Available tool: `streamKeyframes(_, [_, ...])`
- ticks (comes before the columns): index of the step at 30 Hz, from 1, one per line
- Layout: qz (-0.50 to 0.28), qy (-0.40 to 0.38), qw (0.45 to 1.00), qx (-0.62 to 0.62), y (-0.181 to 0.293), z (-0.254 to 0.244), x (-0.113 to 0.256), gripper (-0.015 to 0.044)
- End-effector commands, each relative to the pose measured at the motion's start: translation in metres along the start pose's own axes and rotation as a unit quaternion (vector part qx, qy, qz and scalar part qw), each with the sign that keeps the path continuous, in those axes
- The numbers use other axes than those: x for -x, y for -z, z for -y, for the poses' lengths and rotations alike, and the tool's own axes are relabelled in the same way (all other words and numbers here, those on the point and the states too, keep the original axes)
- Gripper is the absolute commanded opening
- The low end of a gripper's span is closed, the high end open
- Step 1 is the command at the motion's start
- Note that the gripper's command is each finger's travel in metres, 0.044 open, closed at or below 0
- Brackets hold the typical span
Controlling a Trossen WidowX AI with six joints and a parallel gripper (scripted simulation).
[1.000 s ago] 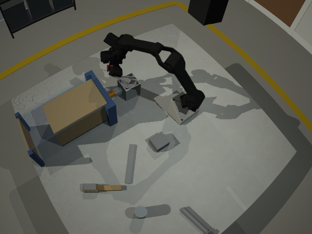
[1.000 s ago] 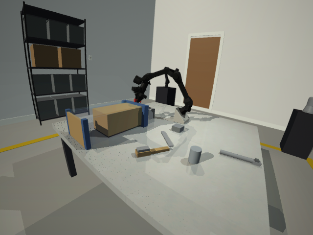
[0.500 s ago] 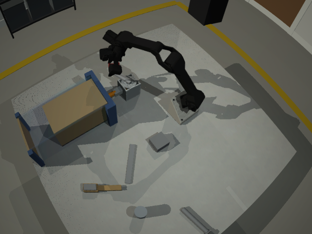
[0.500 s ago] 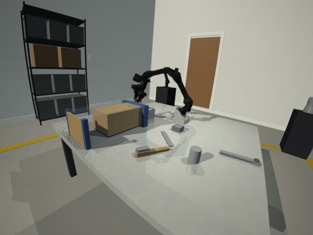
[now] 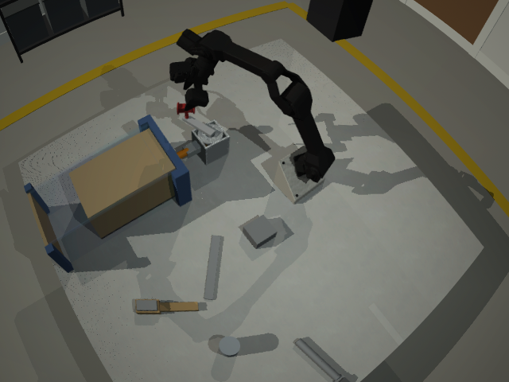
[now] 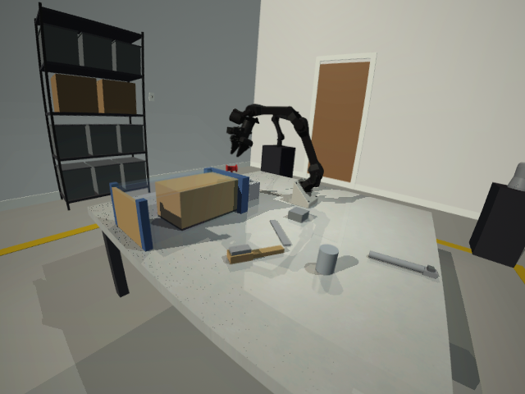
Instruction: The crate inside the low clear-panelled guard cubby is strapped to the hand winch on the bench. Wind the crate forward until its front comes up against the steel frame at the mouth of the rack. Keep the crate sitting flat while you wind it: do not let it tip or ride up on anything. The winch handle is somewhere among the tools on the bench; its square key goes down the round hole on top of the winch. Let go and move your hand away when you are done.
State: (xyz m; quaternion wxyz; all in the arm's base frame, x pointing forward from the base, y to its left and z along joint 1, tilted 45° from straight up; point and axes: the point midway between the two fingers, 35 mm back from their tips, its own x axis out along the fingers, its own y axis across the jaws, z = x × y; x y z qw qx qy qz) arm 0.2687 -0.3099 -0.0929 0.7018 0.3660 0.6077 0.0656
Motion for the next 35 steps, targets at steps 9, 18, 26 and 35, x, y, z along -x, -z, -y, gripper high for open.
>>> streamKeyframes(9, [-0.107,-0.042,0.993,-0.022,0.077,-0.044,0.047,0.044])
streamKeyframes(18, [-0.138,-0.059,0.988,-0.025,0.097,-0.058,0.058,0.044])
streamKeyframes(26, [-0.138,-0.059,0.988,-0.025,0.097,-0.058,0.058,0.044])
streamKeyframes(35, [-0.138,-0.059,0.988,-0.025,0.097,-0.058,0.058,0.044])
